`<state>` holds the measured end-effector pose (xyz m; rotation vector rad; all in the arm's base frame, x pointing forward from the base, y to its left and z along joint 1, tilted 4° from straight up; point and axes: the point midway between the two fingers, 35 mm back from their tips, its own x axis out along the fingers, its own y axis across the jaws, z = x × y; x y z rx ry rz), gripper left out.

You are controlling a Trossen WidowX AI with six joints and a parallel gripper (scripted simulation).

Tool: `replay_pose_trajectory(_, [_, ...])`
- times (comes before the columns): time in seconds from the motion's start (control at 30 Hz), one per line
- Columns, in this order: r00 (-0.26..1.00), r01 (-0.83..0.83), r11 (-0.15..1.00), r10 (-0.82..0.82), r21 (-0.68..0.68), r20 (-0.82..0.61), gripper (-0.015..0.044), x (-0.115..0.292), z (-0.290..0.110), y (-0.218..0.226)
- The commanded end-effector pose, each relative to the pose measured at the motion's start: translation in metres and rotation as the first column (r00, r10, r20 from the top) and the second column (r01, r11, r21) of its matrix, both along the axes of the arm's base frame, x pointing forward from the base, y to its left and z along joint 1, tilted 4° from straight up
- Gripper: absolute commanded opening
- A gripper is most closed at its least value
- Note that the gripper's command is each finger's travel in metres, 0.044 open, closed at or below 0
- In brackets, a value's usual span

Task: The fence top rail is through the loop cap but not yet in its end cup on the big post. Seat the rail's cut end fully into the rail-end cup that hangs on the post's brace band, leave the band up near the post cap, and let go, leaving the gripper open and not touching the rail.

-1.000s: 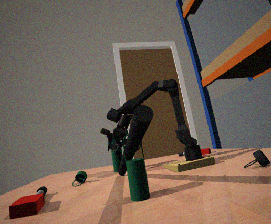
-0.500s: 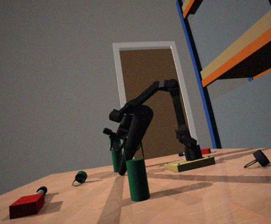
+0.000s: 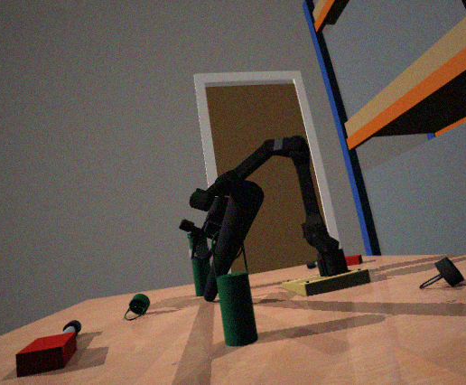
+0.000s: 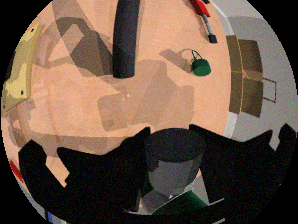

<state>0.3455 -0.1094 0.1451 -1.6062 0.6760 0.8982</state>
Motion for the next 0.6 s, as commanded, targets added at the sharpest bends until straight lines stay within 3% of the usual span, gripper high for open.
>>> replay_pose_trajectory(0.0, [1.000,0.018,1.000,-0.018,0.002,0.002,0.0000,0.0019,0.0000,0.0010])
replay_pose_trajectory(0.47, [1.000,0.018,1.000,-0.018,0.001,0.002,0.0000,0.0016,0.0002,0.0004])
replay_pose_trajectory(0.57, [1.000,0.018,1.000,-0.018,0.001,0.002,0.0079,0.0016,0.0002,0.0004])
